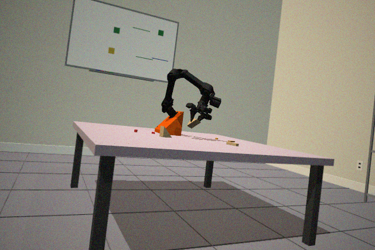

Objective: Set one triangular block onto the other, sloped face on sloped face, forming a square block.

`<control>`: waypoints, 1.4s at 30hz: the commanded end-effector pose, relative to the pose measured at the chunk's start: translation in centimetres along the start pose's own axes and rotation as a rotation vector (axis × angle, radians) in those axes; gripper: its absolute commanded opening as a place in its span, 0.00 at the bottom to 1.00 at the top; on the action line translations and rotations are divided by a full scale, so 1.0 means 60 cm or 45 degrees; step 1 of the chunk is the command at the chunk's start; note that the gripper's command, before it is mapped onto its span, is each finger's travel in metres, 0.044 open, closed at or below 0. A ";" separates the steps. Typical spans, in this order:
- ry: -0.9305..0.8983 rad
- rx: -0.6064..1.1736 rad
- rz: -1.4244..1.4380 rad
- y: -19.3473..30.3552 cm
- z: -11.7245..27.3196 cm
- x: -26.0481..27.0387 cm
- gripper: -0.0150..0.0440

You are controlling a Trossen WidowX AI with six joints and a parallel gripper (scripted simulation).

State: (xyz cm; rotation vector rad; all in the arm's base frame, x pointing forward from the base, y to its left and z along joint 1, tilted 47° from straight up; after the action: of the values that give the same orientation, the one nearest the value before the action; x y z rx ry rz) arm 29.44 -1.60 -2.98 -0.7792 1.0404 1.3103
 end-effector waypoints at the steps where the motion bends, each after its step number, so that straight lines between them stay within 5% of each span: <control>1: -0.025 0.002 -0.145 0.001 0.001 -0.003 0.25; 42: -0.255 0.153 -1.807 -0.006 0.005 -0.018 0.25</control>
State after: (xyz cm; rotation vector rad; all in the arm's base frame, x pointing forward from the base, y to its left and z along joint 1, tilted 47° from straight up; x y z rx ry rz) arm 29.93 -1.81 -2.06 -0.9640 0.2176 0.1143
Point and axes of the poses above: the point midway between the two fingers, 35 mm back from their tips, its own z axis back along the fingers, its own x axis across the jaws, y = z × x, the point moved 2 cm from there along z, back along the fingers, and after that the axes turned 1 degree about z, right-handed, at the moved point
